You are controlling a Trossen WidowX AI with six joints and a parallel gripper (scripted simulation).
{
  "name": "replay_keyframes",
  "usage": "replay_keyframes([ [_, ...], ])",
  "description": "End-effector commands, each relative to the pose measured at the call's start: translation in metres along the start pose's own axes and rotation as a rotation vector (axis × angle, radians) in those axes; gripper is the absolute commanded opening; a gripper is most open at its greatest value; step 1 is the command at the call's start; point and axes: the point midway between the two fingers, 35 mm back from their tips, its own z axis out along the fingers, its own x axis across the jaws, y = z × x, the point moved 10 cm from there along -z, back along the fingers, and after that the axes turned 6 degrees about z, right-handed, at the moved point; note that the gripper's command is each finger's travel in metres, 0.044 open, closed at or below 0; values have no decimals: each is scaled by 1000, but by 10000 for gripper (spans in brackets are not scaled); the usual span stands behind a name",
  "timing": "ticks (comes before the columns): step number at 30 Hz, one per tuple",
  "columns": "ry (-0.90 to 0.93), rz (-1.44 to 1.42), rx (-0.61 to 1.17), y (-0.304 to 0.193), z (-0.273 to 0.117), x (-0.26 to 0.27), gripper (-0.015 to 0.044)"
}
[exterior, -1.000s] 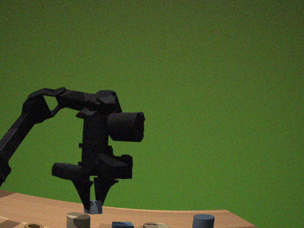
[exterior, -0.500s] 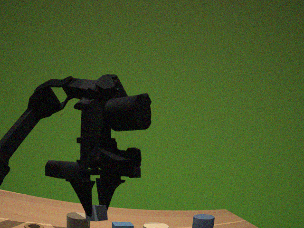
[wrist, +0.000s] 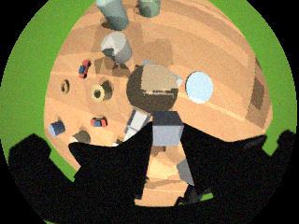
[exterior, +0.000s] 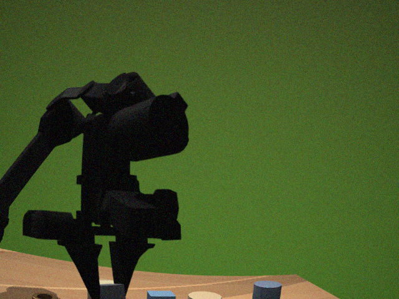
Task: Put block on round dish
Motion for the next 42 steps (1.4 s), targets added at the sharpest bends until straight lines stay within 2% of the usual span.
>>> replay_keyframes([
  [1,0,6,0,13,4,-18,0],
  [28,-9,-69,118,80,81,-126,0],
  [34,-9,-72,122,81,90,-129,0],
  [42,-7,-72,123,76,125,-129,0],
])
